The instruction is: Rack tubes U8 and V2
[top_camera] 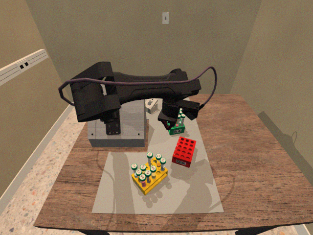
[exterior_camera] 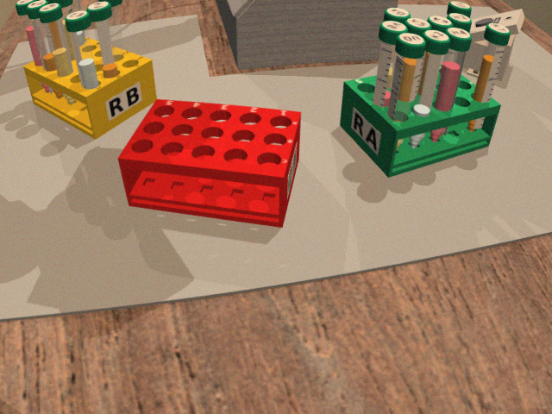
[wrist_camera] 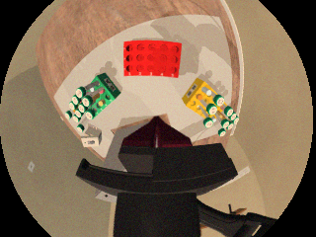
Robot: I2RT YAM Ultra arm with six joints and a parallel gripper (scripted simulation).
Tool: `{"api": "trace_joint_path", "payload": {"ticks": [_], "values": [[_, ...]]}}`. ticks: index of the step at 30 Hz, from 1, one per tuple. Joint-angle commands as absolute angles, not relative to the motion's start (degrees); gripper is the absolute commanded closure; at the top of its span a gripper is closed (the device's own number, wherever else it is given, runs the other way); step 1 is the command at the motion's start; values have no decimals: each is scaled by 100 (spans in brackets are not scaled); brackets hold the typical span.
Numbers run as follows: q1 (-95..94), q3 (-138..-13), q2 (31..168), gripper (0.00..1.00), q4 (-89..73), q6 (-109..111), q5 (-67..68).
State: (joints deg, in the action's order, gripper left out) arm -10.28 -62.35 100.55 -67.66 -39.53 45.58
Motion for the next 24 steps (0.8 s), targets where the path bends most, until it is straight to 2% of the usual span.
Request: {"api": "trace_joint_path", "payload": {"ticks": [1, 24], "values": [[-1203, -6504, 10308, 100, -6599, -4119, 4495], [-1194, -6519, 10198, 100, -6693, -4114, 4542]]}}
